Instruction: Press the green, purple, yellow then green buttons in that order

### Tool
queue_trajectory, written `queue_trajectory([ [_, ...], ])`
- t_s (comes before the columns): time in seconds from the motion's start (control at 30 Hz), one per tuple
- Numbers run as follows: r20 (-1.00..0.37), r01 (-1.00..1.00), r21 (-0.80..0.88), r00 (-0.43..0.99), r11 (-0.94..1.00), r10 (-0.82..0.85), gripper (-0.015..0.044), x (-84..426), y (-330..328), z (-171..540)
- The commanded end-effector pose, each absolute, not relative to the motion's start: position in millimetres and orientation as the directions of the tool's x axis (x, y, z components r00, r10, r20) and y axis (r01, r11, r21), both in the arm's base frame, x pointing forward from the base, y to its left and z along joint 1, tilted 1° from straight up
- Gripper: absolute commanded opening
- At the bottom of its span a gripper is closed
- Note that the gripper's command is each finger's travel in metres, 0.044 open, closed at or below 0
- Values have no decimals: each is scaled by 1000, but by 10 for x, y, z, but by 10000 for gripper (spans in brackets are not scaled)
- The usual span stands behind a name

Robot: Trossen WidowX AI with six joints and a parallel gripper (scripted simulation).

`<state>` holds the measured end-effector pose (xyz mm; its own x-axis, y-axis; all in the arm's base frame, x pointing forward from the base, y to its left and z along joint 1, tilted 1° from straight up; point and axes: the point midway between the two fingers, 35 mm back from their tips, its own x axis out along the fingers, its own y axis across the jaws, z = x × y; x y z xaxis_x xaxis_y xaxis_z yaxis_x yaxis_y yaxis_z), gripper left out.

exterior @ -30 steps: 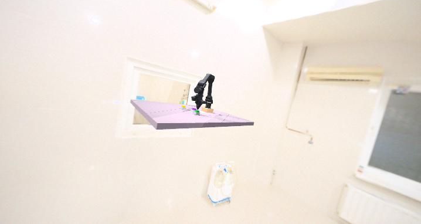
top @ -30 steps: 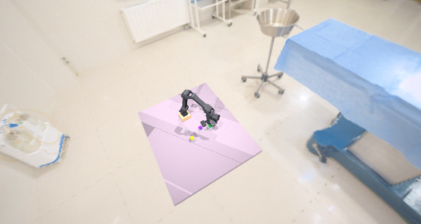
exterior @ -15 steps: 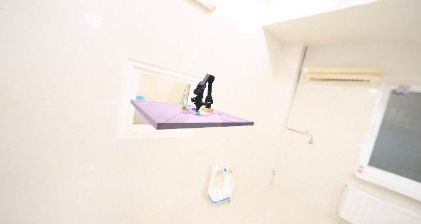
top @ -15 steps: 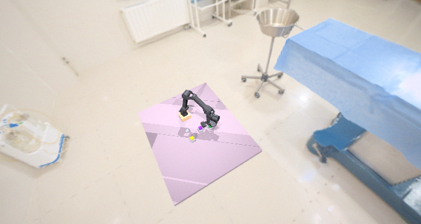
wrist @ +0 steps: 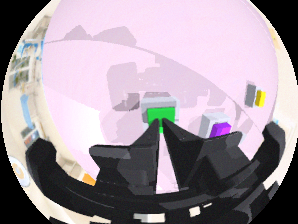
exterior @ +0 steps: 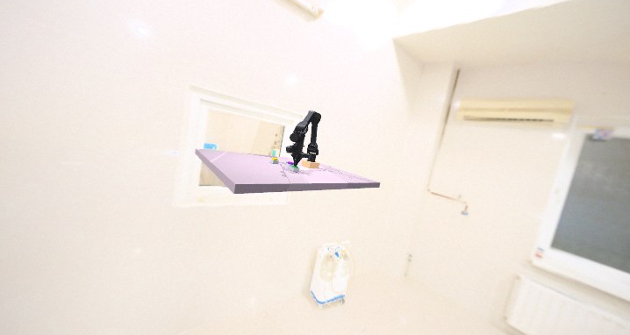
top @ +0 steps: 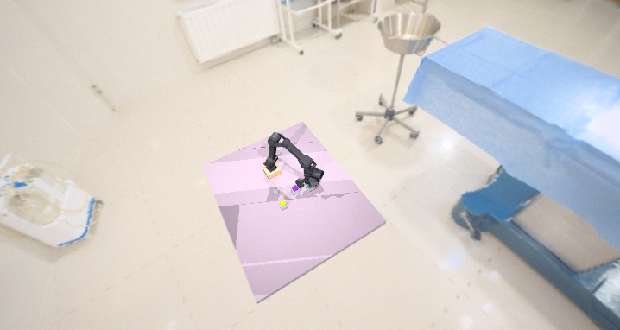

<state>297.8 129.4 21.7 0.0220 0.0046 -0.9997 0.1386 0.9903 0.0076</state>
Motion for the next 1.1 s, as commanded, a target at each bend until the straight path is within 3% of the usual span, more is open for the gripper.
queue_trajectory([
  [0.0,-1000,137,5,20,991,2,20,2978,1293,319],
  [0.3,-1000,133,0,15,991,-2,20,2967,1286,563],
  [0.47,-1000,133,0,16,991,-2,20,2959,1288,1130],
  [0.7,-1000,133,0,15,991,-2,20,2949,1257,1158],
  [0.9,-1000,133,-7,13,991,-9,20,2568,425,1157],
  [1.07,-1000,133,-8,12,991,-10,20,2505,338,1147],
])
